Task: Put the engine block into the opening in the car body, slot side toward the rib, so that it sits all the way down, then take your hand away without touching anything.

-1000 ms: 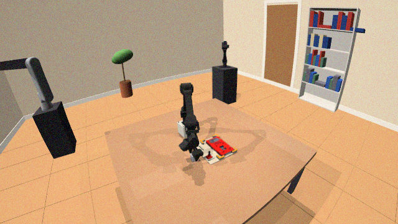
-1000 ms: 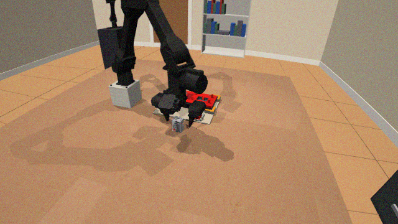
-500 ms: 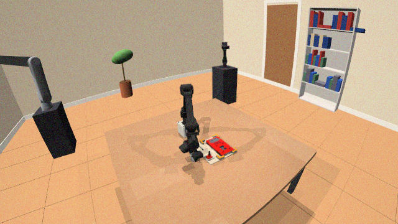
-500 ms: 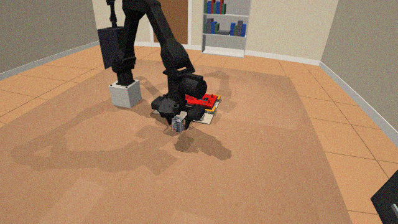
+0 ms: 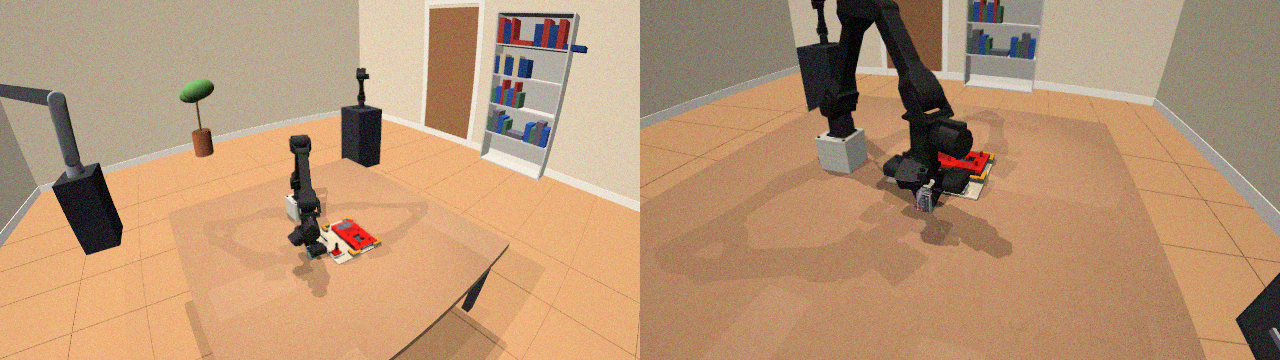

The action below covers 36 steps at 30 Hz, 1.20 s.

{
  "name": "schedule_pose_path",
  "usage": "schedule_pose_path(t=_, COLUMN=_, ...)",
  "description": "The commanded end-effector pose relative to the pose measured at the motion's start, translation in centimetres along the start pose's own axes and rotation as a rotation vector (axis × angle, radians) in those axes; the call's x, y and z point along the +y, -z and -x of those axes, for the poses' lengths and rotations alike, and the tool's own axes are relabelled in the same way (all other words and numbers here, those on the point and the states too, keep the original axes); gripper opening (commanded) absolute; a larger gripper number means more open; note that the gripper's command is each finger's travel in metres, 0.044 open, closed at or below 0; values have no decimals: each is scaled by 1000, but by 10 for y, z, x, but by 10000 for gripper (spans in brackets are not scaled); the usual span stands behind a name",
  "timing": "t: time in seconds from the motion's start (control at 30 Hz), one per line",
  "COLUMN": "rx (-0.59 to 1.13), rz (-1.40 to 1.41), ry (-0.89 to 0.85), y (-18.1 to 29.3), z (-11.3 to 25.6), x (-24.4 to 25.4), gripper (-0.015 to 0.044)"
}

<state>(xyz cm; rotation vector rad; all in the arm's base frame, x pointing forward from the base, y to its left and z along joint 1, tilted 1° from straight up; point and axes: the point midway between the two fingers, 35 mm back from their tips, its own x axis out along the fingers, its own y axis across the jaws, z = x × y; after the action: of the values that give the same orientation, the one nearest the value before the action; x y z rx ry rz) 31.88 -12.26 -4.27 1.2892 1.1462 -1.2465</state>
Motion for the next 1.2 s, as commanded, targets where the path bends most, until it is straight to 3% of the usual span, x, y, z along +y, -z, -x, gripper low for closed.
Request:
schedule_pose_path(t=0.0, rx=-4, rz=4, ry=1, y=-1, z=6, x=1, gripper=0)
schedule_pose_path(t=1.17, rx=-4, rz=4, ry=0, y=4, z=114, x=3, gripper=0)
